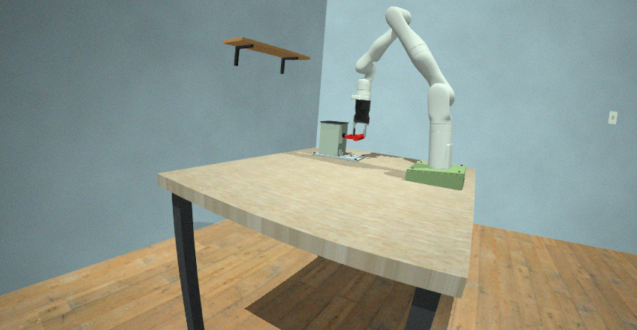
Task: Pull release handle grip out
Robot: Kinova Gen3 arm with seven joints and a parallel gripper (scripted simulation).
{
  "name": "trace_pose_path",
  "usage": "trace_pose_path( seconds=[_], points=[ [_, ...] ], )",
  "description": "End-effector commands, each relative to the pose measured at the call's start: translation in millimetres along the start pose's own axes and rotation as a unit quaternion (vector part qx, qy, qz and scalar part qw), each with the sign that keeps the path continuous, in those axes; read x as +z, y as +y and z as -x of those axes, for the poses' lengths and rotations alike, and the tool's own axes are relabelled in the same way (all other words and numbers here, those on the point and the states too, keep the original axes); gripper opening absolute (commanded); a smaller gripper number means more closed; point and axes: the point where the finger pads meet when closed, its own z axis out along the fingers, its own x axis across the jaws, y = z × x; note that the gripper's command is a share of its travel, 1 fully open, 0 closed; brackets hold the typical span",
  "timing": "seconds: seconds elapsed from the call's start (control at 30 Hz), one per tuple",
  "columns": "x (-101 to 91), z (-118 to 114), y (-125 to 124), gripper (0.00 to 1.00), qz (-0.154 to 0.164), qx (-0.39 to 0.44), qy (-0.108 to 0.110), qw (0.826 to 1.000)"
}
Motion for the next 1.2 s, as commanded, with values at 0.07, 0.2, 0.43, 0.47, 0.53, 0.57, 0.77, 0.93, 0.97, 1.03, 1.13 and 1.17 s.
trace_pose_path(
  seconds=[0.07,0.2,0.43,0.47,0.53,0.57,0.77,0.93,0.97,1.03,1.13,1.17],
  points=[
    [8.0,0,0,1.0,-0.002,-0.001,0.001,1.0],
    [12.8,0,0,1.0,-0.002,-0.001,0.001,1.0],
    [18.0,1,-1,1.0,-0.002,-0.001,0.0,1.0],
    [18.7,2,-2,1.0,-0.004,-0.001,-0.002,1.0],
    [20.4,1,0,1.0,-0.002,-0.001,0.0,1.0],
    [21.1,1,0,1.0,-0.002,-0.001,0.0,1.0],
    [23.8,2,-1,1.0,-0.003,-0.001,-0.001,1.0],
    [24.4,2,-1,1.0,-0.003,-0.001,-0.001,1.0],
    [24.4,2,-1,1.0,-0.003,-0.001,-0.001,1.0],
    [24.4,2,-1,1.0,-0.003,-0.001,-0.001,1.0],
    [24.5,2,-1,1.0,-0.003,-0.001,-0.001,1.0],
    [24.5,2,-1,1.0,-0.003,-0.001,-0.001,1.0]
  ],
)
